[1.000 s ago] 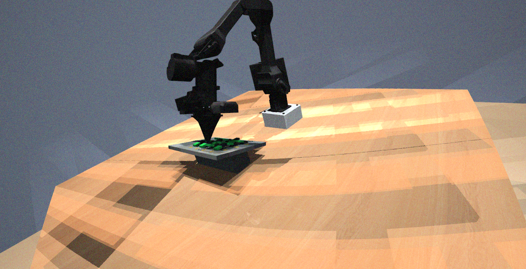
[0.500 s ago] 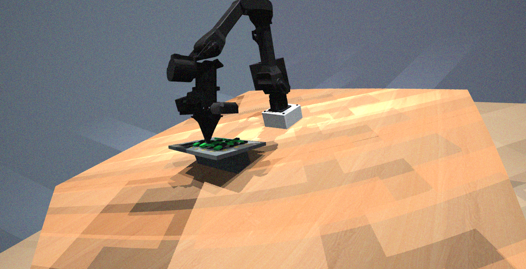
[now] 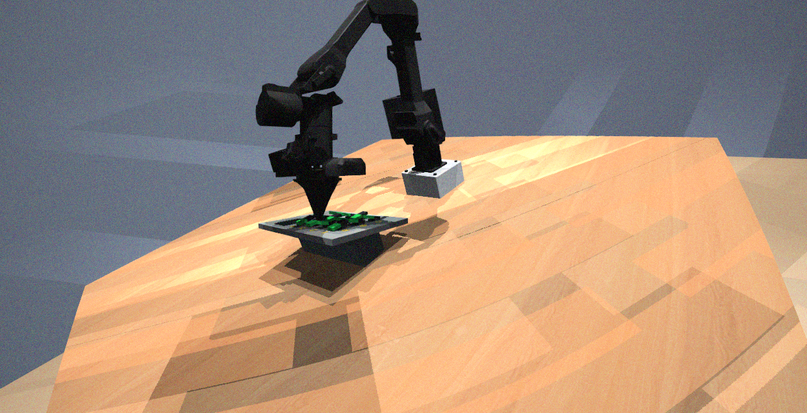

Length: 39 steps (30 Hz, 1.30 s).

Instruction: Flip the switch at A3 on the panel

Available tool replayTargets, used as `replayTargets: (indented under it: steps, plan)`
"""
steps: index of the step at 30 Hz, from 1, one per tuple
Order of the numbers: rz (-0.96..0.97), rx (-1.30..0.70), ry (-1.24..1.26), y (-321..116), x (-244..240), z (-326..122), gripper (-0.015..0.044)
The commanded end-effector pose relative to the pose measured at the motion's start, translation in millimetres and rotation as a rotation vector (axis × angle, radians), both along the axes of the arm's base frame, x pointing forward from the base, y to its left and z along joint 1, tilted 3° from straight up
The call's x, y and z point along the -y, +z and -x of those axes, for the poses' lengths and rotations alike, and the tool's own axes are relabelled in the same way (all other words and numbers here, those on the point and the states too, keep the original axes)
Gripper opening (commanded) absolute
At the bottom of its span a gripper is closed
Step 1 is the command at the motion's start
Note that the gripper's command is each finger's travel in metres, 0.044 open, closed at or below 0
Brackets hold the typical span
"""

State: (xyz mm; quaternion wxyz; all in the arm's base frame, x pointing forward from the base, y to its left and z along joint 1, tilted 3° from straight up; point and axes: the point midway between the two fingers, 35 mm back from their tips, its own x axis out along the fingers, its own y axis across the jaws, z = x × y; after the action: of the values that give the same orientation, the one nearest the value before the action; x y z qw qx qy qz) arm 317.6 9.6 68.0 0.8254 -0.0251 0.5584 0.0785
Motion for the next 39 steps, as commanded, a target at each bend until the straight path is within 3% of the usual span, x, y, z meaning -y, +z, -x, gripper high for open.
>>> replayTargets:
  steps: [1,18,24,32,39]
  plan:
    - [0.003,-0.006,-0.006,-3.0,0.6,0.4,0.0000]
    - [0.003,-0.006,-0.006,-5.1,0.4,-0.3,0.0000]
    - [0.007,-0.031,-0.005,55.1,6.3,19.7,0.0000]
    - [0.008,-0.033,-0.005,57.4,5.9,22.8,0.0000]
    - [0.007,-0.035,-0.005,53.9,-3.7,54.2,0.0000]
